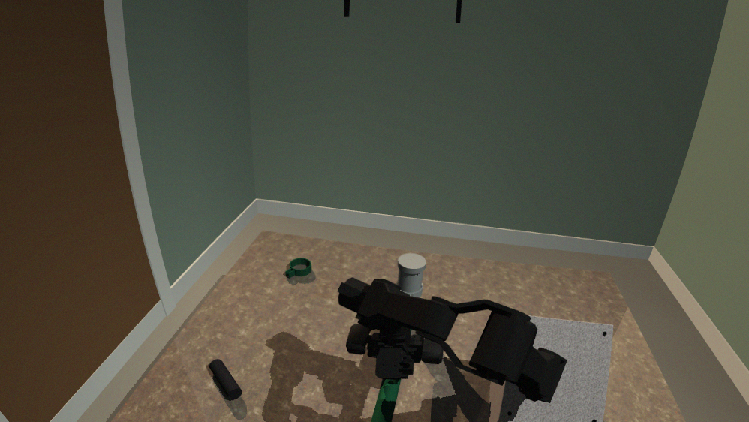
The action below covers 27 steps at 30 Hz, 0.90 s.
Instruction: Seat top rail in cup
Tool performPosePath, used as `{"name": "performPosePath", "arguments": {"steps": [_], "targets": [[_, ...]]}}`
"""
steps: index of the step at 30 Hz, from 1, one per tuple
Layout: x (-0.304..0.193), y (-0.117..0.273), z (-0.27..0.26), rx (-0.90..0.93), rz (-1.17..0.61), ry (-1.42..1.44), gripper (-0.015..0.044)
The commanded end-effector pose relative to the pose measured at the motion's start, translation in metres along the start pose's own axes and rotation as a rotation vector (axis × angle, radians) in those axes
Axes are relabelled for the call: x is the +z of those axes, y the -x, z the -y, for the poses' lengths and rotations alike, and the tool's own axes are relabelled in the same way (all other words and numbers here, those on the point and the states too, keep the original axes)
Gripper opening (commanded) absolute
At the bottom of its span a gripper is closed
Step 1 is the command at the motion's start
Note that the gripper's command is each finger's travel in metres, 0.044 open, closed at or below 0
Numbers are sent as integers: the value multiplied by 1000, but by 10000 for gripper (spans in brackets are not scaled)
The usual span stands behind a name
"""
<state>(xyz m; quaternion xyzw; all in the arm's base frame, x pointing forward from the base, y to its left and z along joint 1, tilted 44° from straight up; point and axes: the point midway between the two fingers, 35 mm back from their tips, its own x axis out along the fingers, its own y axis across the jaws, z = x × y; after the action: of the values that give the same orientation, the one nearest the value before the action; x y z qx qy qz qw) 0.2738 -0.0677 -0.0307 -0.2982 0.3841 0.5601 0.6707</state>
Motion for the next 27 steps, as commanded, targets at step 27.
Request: {"name": "performPosePath", "arguments": {"steps": [27], "targets": [[-11,9,6,-11,-9,1,0]]}}
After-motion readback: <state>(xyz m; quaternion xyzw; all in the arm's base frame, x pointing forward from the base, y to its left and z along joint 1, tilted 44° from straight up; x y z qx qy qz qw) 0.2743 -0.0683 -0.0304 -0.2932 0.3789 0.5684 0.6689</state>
